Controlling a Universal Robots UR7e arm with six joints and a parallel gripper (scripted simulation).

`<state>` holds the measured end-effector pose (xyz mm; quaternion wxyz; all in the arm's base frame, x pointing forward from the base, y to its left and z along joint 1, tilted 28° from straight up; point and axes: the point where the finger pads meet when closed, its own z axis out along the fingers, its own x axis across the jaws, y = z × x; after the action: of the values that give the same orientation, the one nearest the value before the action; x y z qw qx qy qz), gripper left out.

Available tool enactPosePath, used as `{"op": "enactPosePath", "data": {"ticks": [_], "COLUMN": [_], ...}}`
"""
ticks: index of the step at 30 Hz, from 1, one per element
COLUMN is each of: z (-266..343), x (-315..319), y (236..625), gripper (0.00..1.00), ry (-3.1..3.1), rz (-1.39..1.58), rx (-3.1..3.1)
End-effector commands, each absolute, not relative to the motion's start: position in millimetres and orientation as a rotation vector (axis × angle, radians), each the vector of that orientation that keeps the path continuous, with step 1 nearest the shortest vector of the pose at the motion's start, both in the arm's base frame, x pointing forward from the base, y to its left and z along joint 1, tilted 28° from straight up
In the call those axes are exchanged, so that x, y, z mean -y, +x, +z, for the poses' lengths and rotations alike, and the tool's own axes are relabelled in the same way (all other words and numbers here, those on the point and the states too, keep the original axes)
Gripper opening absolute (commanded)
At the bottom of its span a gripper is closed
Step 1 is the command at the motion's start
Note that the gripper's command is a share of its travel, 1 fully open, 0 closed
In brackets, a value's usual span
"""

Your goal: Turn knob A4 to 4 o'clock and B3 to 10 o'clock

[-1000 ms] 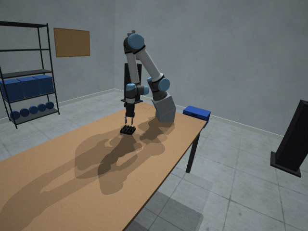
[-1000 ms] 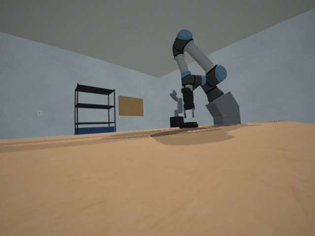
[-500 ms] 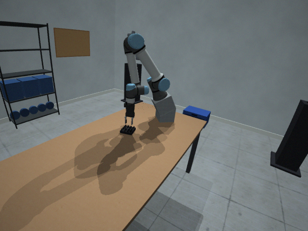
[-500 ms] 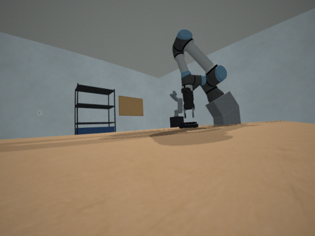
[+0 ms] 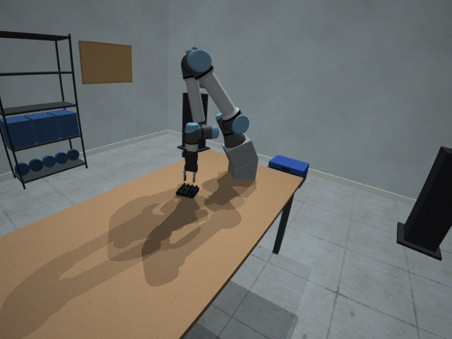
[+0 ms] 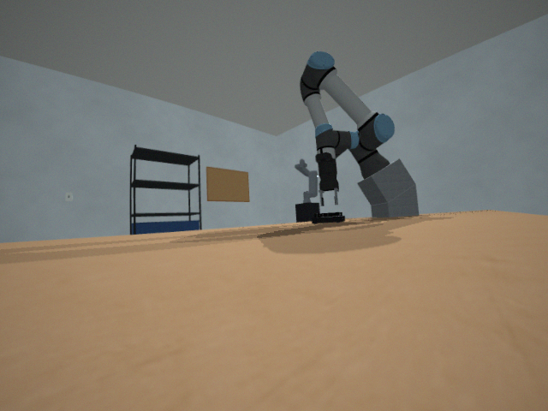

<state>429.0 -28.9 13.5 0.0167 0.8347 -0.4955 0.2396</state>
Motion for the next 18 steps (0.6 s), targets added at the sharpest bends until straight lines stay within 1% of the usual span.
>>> {"op": "enactPosePath", "data": {"ticks": [1,18], "z": [12,5], "x": [32,47], "y": [424,398], "gripper": [1.0,1.0], "ry": [2.595,2.595], "rz": [0.746,0.746], "rx": [1.54,1.54]}}
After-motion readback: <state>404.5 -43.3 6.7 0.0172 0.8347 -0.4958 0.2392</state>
